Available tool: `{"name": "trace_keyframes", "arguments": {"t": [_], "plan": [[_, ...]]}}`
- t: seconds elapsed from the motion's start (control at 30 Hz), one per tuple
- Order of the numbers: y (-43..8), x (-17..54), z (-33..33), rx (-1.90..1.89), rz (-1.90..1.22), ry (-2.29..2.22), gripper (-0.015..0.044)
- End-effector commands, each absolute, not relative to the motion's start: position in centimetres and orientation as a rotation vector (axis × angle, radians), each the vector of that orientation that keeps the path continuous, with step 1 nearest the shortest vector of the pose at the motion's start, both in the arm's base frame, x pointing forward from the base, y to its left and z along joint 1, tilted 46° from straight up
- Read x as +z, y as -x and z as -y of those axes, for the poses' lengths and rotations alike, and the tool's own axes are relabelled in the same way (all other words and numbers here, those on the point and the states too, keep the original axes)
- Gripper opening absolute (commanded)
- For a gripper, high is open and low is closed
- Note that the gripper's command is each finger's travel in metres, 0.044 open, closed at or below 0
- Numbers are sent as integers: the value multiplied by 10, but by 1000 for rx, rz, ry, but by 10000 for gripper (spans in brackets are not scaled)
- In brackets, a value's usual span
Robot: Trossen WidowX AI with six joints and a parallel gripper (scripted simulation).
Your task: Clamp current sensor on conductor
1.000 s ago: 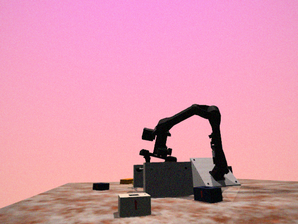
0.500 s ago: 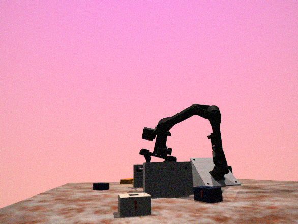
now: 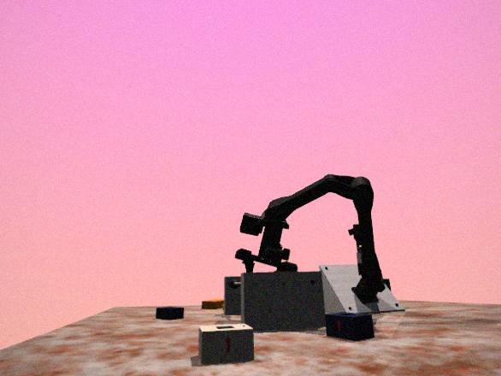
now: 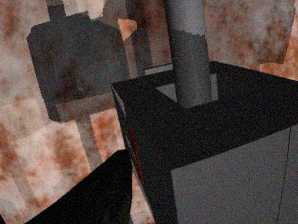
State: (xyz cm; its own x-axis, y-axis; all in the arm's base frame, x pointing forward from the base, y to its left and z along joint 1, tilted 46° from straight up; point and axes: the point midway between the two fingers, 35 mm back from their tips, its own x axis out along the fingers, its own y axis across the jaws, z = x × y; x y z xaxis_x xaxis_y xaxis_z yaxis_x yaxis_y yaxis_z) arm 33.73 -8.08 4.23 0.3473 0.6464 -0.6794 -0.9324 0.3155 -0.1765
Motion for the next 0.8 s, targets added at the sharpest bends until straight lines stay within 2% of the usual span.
{"name": "trace_keyframes", "arguments": {"t": [0.0,0.77], "plan": [[-331,42,79,1078,-539,612,0],[-329,42,79,1068,-536,614,0]]}}
